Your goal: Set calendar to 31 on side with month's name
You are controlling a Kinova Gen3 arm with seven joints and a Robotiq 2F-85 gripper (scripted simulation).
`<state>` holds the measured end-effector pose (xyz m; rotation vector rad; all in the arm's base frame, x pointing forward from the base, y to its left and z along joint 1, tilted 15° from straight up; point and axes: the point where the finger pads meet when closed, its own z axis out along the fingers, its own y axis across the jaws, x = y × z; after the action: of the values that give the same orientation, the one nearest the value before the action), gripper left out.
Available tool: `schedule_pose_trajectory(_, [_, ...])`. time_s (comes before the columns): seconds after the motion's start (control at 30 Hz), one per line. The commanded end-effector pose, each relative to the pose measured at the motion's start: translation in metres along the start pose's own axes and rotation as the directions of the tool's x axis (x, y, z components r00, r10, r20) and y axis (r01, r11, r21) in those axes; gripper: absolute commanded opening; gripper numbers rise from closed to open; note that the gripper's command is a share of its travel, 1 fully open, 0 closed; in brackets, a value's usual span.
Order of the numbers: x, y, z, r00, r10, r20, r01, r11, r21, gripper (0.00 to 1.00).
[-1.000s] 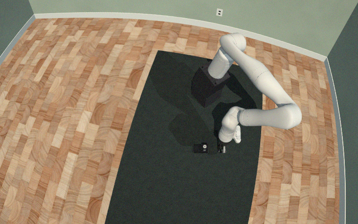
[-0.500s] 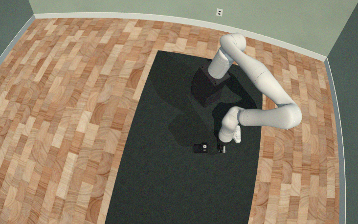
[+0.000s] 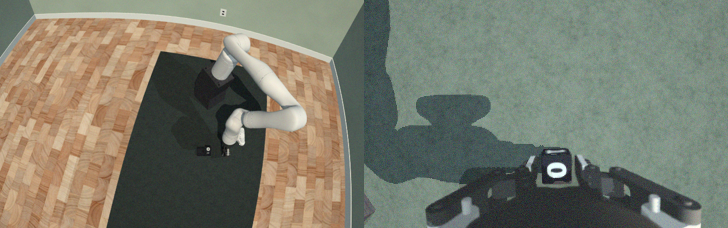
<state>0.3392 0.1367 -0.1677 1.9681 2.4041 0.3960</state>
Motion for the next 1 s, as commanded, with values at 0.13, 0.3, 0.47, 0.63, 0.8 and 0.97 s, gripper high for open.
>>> schedule_pose_trajectory(0.13, [0.000, 0.000, 0.000, 1.000, 0.000, 0.000, 0.000, 1.000, -0.001, 0.46])
schedule_pose_trajectory(0.3, [0.000, 0.000, -0.001, 1.000, 0.000, 0.000, 0.000, 1.000, -0.001, 0.46])
schedule_pose_trajectory(0.47, [0.000, 0.000, -0.013, 1.000, 0.000, 0.000, 0.000, 1.000, -0.001, 0.46])
schedule_pose_trajectory(0.63, [0.000, 0.000, -0.026, 1.000, 0.000, 0.000, 0.000, 1.000, -0.001, 0.46])
schedule_pose_trajectory(0.8, [0.000, 0.000, -0.054, 1.000, 0.000, 0.000, 0.000, 1.000, -0.001, 0.46])
schedule_pose_trajectory(0.97, [0.000, 0.000, -0.077, 1.000, 0.000, 0.000, 0.000, 1.000, -0.001, 0.46])
